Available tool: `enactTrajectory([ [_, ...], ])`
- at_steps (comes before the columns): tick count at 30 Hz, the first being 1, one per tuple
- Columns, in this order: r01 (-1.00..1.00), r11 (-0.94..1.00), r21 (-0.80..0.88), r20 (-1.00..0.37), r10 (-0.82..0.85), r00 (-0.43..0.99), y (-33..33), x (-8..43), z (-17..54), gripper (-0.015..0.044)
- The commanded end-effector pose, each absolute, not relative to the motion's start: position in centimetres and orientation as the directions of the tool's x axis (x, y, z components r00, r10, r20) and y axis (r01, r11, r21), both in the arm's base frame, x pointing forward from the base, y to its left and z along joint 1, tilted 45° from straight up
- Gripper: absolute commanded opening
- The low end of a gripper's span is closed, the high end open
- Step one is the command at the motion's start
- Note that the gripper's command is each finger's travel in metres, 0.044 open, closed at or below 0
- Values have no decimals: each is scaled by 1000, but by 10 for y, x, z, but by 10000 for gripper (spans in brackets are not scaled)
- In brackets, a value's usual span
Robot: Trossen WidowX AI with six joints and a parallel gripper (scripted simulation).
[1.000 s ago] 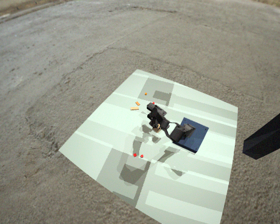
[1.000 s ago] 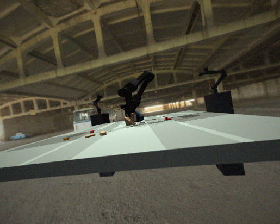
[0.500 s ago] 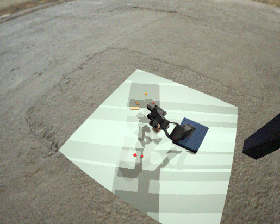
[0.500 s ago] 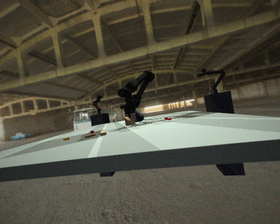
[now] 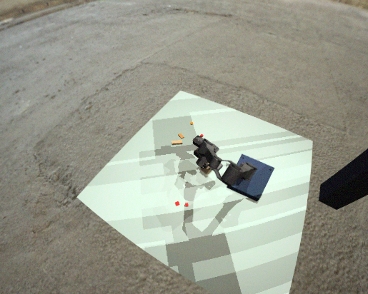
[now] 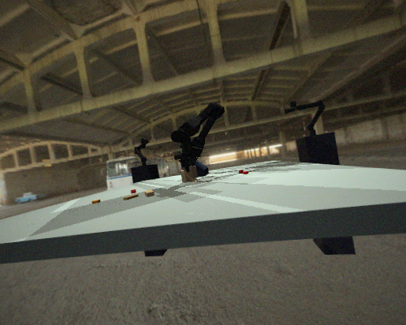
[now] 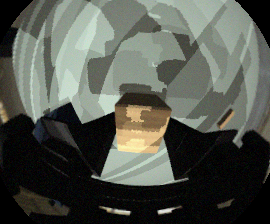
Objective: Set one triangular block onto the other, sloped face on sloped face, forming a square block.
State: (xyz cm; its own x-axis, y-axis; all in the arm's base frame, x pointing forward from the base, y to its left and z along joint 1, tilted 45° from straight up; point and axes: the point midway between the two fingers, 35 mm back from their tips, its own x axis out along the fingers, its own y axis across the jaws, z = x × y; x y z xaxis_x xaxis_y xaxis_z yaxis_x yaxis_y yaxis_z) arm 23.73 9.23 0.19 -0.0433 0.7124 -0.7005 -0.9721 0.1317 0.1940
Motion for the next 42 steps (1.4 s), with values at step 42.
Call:
enactTrajectory([
  [42, -969, 134, 207, -697, 716, -49, 98, 233, -9, 0],
])
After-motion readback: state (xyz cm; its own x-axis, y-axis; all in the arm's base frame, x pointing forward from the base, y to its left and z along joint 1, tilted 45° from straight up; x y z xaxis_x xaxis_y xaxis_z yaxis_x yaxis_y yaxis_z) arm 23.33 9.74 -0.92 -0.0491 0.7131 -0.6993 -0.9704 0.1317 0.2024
